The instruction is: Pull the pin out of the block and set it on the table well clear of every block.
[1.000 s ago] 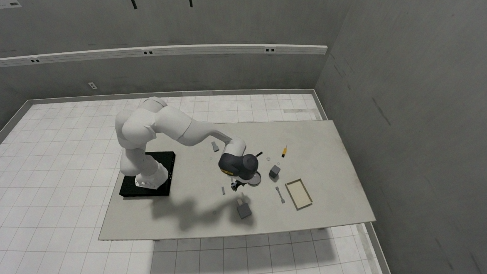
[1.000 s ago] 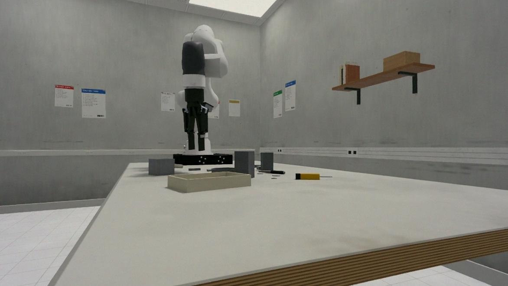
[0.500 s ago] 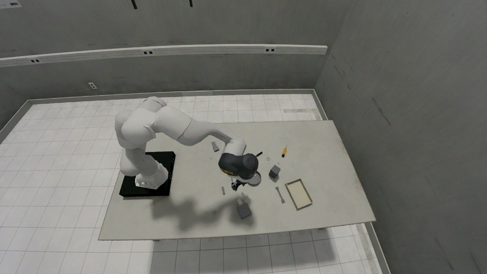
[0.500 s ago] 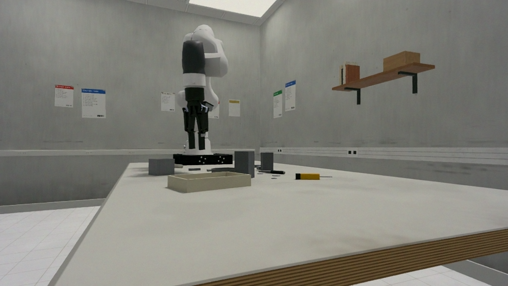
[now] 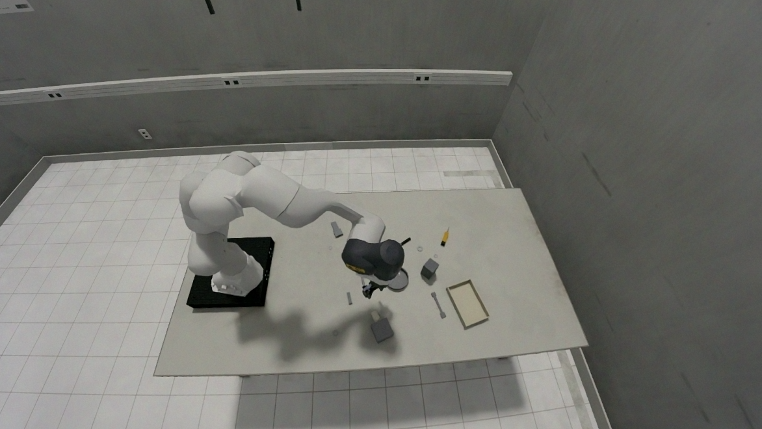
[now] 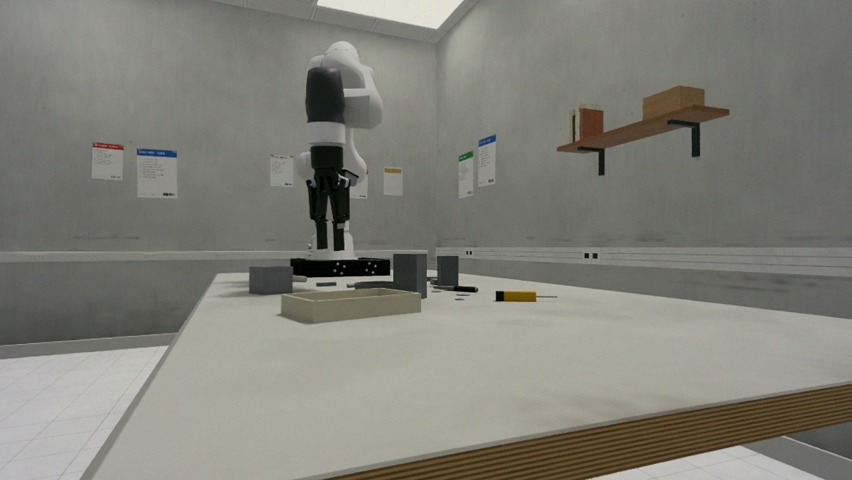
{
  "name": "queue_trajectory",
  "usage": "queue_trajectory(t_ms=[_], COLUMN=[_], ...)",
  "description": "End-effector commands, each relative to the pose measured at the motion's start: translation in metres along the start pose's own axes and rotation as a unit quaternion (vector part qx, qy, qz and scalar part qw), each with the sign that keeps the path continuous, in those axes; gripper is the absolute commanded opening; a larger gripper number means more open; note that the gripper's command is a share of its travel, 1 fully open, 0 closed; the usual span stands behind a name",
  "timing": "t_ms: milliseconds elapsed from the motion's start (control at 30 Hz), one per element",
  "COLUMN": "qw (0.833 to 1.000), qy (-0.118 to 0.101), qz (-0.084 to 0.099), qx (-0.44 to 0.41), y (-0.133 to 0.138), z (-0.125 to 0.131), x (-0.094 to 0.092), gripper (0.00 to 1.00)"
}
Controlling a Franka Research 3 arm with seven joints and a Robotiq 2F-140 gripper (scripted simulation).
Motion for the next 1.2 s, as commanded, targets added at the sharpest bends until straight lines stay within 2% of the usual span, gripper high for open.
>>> queue_trajectory(t_ms=[0, 667, 1167], qw=[1.0, 1.0, 1.0], qy=[0.0, 0.0, -0.001], qz=[-0.001, -0.001, 0.01], qx=[-0.005, -0.005, -0.006], y=[0.001, 0.001, 0.006], z=[-0.001, -0.001, -0.002], x=[-0.001, -0.001, 0.013], gripper=[0.41, 0.41, 0.41])
Point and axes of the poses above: the point where the finger pads meet when closed, its own x axis out along the fingers, its own y axis across the jaws, z = x × y, the point moved 10 cm from there along -x, back along the fingers, and after that the axes turned 15 degrees about -x, right-handed, at the moved point
